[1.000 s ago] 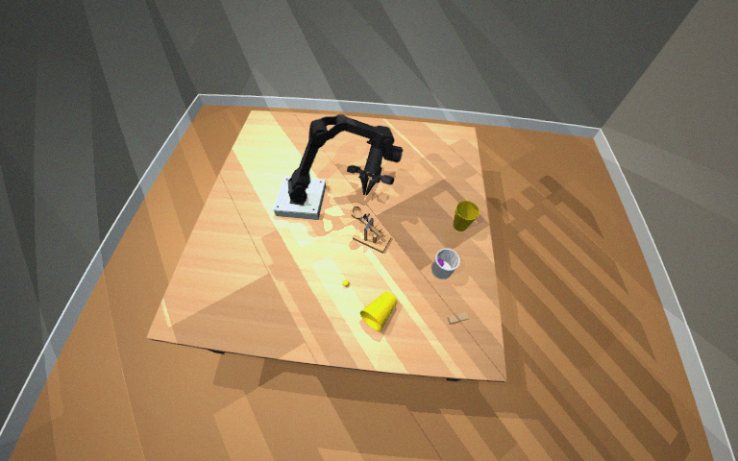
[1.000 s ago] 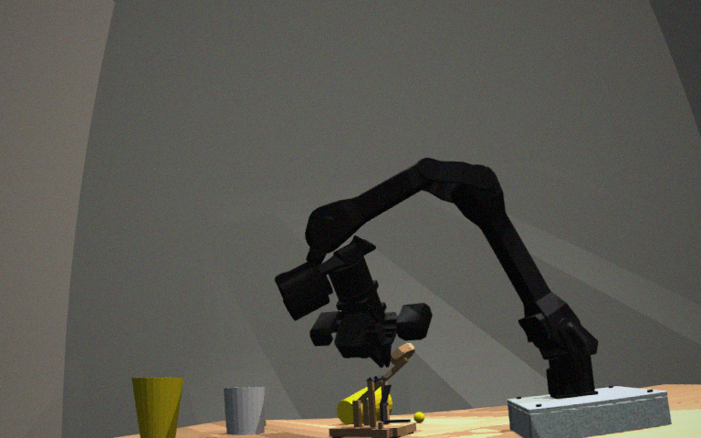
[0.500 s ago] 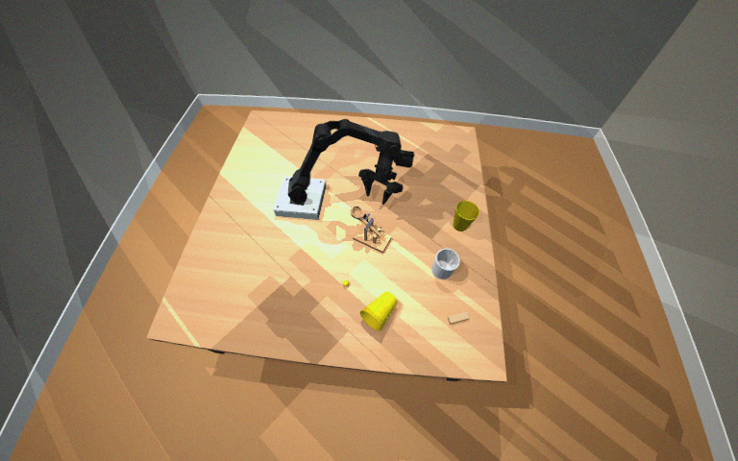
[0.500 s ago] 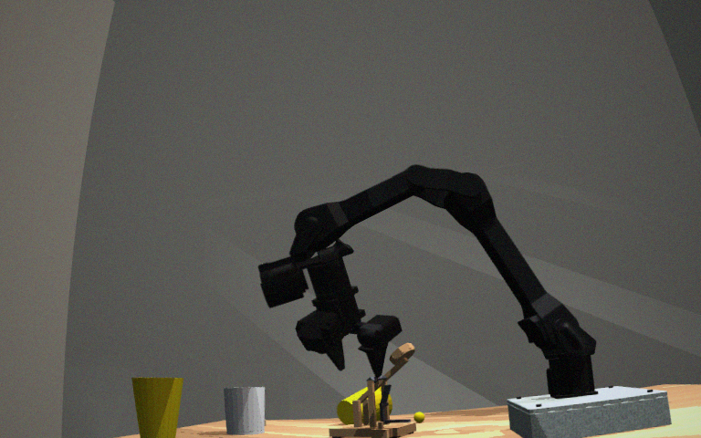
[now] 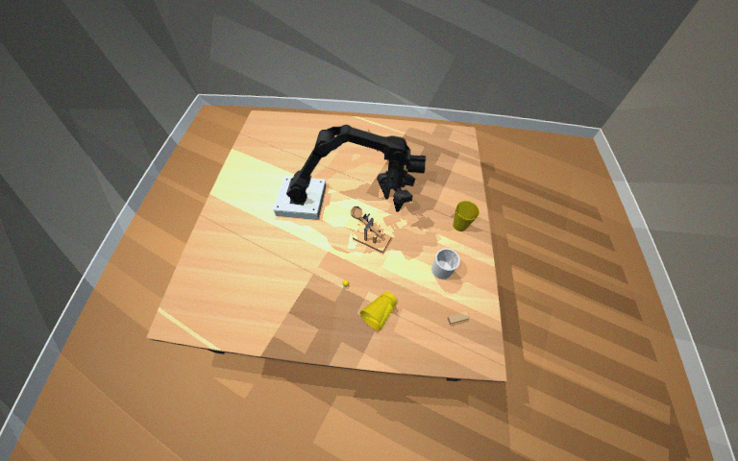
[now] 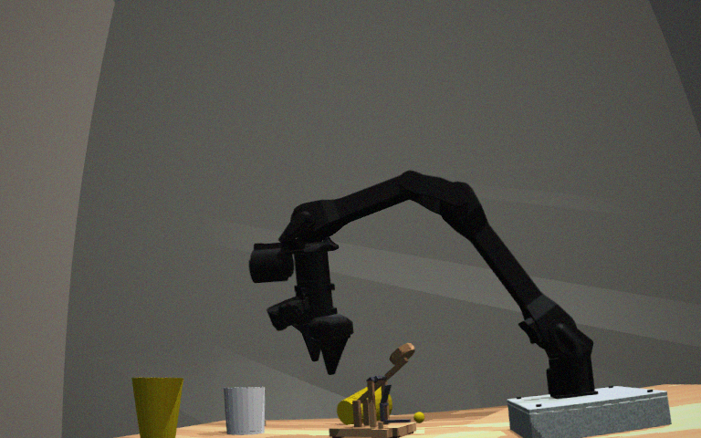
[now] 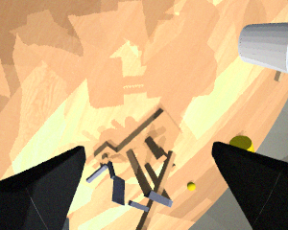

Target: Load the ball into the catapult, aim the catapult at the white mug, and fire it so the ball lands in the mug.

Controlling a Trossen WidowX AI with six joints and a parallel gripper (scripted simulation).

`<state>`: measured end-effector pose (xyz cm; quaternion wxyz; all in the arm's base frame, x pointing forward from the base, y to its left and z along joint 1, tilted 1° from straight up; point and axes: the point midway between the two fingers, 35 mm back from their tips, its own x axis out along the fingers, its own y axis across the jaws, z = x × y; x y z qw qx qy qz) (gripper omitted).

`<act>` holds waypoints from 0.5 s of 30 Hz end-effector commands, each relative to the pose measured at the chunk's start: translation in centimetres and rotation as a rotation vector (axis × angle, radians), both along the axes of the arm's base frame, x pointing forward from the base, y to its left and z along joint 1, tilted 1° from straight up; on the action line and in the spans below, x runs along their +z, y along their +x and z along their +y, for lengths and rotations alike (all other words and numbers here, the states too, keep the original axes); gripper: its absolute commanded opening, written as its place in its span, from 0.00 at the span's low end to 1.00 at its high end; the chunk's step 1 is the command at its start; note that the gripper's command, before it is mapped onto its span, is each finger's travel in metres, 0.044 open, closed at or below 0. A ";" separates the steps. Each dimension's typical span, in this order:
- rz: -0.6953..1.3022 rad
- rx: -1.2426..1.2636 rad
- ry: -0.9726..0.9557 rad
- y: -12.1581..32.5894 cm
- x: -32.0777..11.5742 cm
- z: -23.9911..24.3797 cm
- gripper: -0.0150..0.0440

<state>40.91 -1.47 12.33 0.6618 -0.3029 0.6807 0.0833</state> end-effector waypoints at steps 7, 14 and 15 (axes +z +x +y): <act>-0.222 -0.218 0.123 3.3 1.8 -3.2 1.00; -0.390 -0.359 0.218 5.6 3.7 -6.0 1.00; -0.414 -0.378 0.231 5.9 4.0 -6.4 1.00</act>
